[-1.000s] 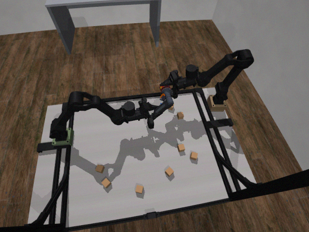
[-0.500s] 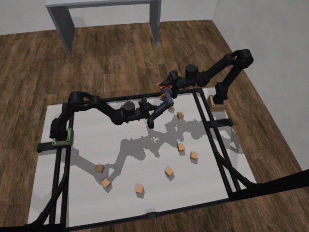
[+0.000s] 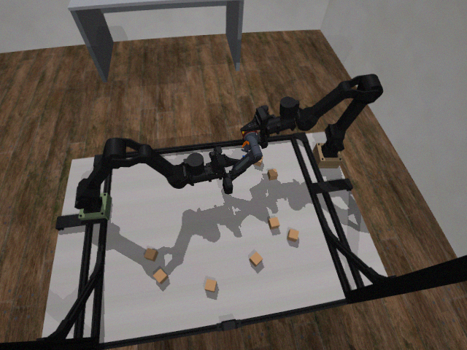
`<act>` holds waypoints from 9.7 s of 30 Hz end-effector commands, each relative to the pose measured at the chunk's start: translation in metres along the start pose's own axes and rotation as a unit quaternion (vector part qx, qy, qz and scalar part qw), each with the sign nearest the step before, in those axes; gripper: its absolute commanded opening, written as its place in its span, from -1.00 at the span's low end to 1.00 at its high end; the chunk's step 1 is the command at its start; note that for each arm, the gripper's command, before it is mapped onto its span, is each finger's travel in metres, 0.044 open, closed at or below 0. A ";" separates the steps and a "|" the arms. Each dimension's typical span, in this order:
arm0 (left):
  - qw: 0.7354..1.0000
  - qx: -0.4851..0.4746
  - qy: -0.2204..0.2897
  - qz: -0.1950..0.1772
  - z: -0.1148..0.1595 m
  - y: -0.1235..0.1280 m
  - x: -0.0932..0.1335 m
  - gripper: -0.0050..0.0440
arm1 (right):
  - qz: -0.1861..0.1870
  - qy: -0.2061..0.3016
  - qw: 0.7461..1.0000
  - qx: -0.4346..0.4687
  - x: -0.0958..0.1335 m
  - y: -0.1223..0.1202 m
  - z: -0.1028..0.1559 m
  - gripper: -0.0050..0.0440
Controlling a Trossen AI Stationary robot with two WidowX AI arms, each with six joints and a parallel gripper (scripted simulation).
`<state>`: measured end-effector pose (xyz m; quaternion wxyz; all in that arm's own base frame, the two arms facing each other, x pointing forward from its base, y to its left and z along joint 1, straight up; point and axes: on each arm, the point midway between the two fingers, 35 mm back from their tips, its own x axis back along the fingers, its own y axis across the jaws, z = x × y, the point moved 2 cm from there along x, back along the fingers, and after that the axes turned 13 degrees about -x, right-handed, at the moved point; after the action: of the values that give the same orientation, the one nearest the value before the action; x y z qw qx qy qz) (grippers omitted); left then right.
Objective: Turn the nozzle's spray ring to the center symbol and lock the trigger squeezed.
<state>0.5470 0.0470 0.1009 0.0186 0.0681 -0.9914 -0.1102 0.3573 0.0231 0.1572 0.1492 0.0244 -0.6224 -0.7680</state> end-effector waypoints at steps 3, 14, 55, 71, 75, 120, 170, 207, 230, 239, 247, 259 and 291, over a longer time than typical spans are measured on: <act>1.000 -0.002 -0.011 -0.002 -0.007 0.001 -0.001 -0.80 | -0.002 0.003 1.000 0.001 -0.001 0.002 0.001 0.31; 1.000 -0.002 -0.011 -0.002 -0.007 0.001 -0.001 -0.80 | -0.030 0.004 1.000 0.000 -0.001 0.000 0.000 -0.41; 1.000 -0.002 -0.011 -0.002 -0.007 0.001 -0.001 -0.80 | 0.269 -0.054 0.962 -0.009 -0.007 0.003 0.001 -0.80; 1.000 -0.002 -0.011 -0.002 -0.007 0.001 -0.001 -0.80 | 0.381 -0.075 0.921 -0.013 -0.009 0.008 0.002 -0.80; 1.000 -0.002 -0.011 -0.002 -0.007 0.001 -0.001 -0.80 | 0.400 -0.079 0.913 -0.013 -0.010 0.009 0.002 -0.80; 1.000 -0.002 -0.011 -0.002 -0.007 0.001 -0.001 -0.80 | 0.403 -0.080 0.911 -0.017 0.016 0.039 0.007 0.84; 1.000 -0.002 -0.011 -0.002 -0.007 0.001 -0.001 -0.80 | 0.265 -0.053 0.963 -0.007 0.083 0.052 0.011 0.84; 1.000 -0.002 -0.011 -0.002 -0.007 0.001 -0.001 -0.80 | 0.042 -0.009 0.999 -0.002 0.097 0.002 0.001 0.84; 1.000 -0.002 -0.011 -0.002 -0.007 0.001 -0.001 -0.80 | -0.049 0.006 0.999 -0.004 0.094 -0.022 -0.004 -0.04; 1.000 -0.002 -0.011 -0.002 -0.007 0.001 -0.001 -0.80 | -0.074 0.012 0.997 0.000 0.096 -0.021 -0.002 -0.80; 1.000 -0.002 -0.011 -0.002 -0.007 0.001 -0.001 -0.80 | -0.074 0.012 0.997 0.000 0.096 -0.021 -0.002 -0.80; 1.000 -0.002 -0.011 -0.002 -0.007 0.001 -0.001 -0.80 | -0.075 0.012 0.997 0.004 0.096 -0.020 -0.002 -0.11; 1.000 -0.002 -0.011 -0.002 -0.007 0.001 -0.001 -0.80 | -0.074 0.012 0.997 0.004 0.096 -0.021 -0.003 -0.80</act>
<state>0.5468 0.0460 0.1004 0.0196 0.0666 -0.9915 -0.1100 0.2627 -0.0017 0.1513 0.0968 0.0794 -0.6201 -0.7745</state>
